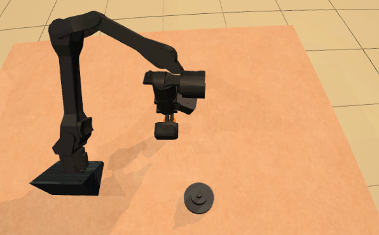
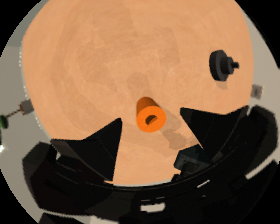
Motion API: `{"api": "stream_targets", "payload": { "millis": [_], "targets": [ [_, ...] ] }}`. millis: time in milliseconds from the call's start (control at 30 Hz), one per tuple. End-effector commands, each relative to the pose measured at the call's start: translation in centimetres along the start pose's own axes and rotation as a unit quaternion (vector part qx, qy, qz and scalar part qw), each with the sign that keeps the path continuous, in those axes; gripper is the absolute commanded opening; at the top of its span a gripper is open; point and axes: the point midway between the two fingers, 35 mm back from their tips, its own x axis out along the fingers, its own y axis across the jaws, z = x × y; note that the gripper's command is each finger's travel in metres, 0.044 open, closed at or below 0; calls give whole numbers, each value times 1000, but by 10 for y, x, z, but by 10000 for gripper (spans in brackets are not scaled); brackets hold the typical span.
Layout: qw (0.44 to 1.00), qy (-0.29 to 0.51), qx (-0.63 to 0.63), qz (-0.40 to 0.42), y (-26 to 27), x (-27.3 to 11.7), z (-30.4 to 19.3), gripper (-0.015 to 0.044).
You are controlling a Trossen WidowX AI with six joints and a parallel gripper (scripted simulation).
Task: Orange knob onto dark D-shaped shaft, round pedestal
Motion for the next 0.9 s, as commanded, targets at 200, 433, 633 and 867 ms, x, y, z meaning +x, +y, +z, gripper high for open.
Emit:
{"api": "stream_targets", "payload": {
  "millis": [200, 433, 633, 867],
  "targets": [
    [1000, 0, 1, 3, 2, 16, -1, 440],
    [1000, 0, 1, 3, 2, 27, -1, 440],
    [1000, 0, 1, 4, 2, 37, -2, 440],
    [1000, 0, 1, 5, 3, 42, -3, 387]
  ]
}}
